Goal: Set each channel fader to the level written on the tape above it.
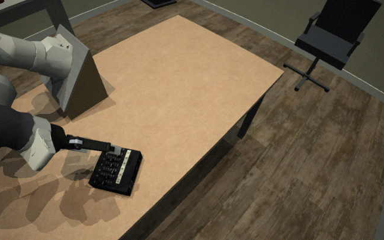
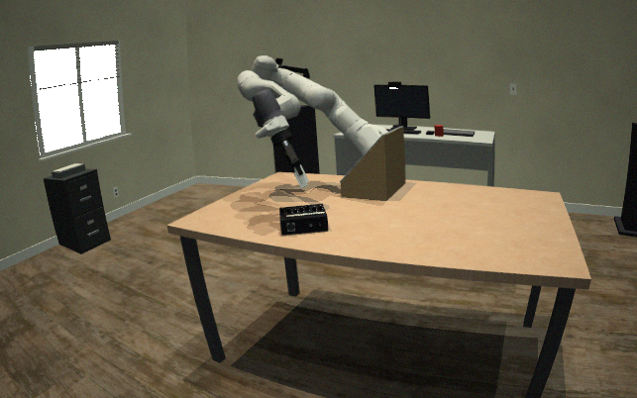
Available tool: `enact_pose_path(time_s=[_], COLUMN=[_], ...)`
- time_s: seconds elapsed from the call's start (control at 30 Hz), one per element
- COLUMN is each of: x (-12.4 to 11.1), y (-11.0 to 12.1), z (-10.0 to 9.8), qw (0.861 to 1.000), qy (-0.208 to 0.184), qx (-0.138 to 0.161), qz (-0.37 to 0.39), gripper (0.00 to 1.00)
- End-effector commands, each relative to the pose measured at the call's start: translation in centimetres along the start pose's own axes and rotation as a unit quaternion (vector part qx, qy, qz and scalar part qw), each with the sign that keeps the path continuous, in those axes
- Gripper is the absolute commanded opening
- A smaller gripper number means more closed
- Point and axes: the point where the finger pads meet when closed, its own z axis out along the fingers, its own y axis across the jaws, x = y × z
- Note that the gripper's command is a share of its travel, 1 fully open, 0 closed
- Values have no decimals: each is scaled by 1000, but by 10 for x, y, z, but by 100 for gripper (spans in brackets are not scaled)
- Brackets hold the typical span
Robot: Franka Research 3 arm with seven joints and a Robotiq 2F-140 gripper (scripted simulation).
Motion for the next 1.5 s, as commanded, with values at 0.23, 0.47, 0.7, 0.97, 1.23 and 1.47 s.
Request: enact_pose_path(time_s=[0.23,0.47,0.7,0.97,1.23,1.47], x=[2,2,2,2,2,2], y=[11,11,11,11,11,11], z=[4,4,4,4,4,4], qw=[970,929,879,813,737,718], qy=[20,35,43,41,26,19], qx=[-65,-100,-131,-165,-194,-201], qz=[-234,-354,-457,-557,-647,-667], gripper=[100,100,100,100,100,100])
